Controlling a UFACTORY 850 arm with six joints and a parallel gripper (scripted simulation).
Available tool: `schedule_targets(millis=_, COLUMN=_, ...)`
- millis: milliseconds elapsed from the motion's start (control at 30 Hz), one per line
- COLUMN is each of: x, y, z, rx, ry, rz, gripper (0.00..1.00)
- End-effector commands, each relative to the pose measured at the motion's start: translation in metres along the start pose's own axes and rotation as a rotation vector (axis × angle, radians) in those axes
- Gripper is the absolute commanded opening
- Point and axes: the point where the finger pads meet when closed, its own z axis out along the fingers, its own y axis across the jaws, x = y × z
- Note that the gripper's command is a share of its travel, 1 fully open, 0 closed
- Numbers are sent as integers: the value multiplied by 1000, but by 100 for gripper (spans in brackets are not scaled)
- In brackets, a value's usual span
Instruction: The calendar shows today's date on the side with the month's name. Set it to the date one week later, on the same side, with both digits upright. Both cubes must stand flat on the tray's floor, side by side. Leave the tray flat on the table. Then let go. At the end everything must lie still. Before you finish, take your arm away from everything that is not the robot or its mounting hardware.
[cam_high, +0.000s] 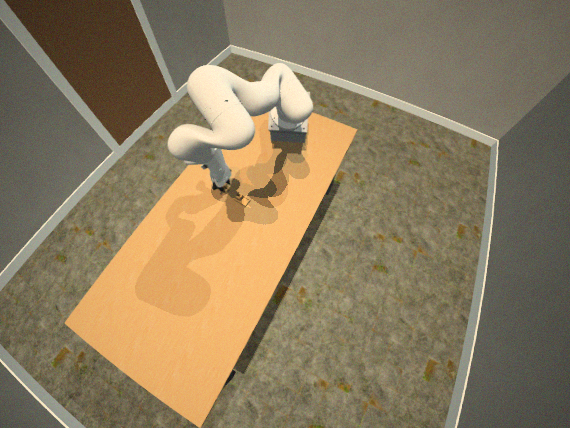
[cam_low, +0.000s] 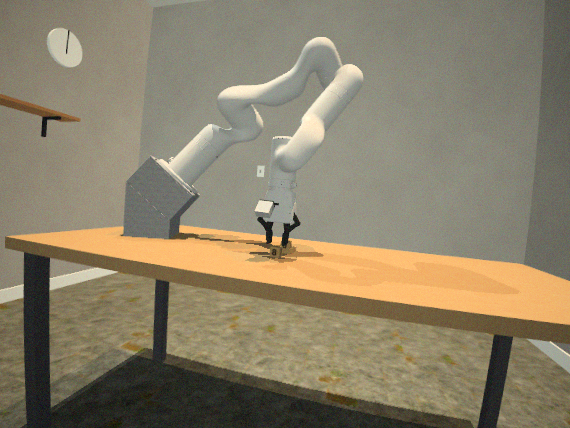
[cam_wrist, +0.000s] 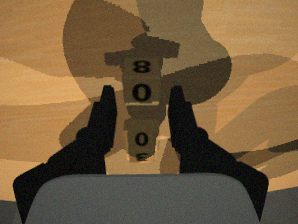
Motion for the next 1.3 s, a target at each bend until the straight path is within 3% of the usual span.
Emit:
schedule_targets(millis=0, x=0, y=0, z=0, rx=1, ry=0, rz=0, gripper=49)
schedule_targets(millis=967, x=0, y=0, z=0, rx=1, ry=0, rz=0, gripper=49)
schedule_targets(millis=1267, x=0, y=0, z=9, rx=1, ry=0, rz=0, gripper=49)
